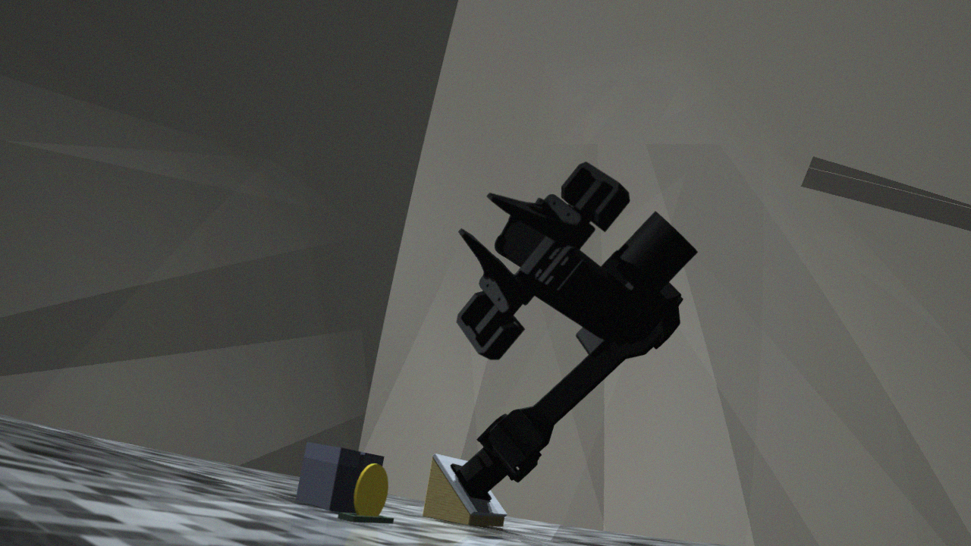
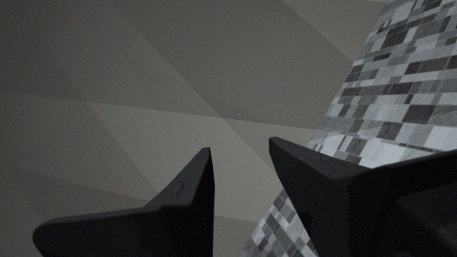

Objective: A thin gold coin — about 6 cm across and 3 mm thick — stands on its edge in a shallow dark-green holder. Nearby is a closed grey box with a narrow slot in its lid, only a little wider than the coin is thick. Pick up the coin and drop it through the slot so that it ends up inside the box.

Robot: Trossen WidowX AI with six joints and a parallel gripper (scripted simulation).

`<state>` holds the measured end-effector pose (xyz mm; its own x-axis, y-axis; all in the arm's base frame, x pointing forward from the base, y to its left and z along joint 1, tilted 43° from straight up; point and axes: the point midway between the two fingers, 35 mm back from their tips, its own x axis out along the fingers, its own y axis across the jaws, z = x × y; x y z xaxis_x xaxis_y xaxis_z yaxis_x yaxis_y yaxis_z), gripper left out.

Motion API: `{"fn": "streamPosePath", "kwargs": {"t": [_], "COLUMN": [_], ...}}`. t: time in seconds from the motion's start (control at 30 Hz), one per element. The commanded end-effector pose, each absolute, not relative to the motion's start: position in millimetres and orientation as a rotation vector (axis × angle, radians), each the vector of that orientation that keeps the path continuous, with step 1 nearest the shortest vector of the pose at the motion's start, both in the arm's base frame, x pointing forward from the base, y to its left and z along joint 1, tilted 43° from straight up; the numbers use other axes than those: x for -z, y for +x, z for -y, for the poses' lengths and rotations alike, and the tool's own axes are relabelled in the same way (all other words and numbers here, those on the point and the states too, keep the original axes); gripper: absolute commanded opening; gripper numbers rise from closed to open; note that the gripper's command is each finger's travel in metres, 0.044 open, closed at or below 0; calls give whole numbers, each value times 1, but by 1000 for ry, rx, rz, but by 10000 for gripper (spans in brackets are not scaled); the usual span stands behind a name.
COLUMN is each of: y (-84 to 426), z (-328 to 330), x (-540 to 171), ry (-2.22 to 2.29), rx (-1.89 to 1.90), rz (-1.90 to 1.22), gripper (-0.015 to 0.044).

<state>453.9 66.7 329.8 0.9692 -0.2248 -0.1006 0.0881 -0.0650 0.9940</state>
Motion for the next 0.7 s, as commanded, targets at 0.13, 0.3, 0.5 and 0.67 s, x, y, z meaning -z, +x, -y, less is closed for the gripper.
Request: {"fn": "streamPosePath", "kwargs": {"t": [0.13, 0.3, 0.5, 0.67], "y": [464, 447, 410, 371], "z": [-29, -12, 4, 12], "x": [-218, -173, -129, -108], "ry": [902, 658, 443, 357], "rx": [373, 312, 123, -149], "rz": [-503, -792, -1130, -1363], "gripper": [161, 161, 161, 161]}}
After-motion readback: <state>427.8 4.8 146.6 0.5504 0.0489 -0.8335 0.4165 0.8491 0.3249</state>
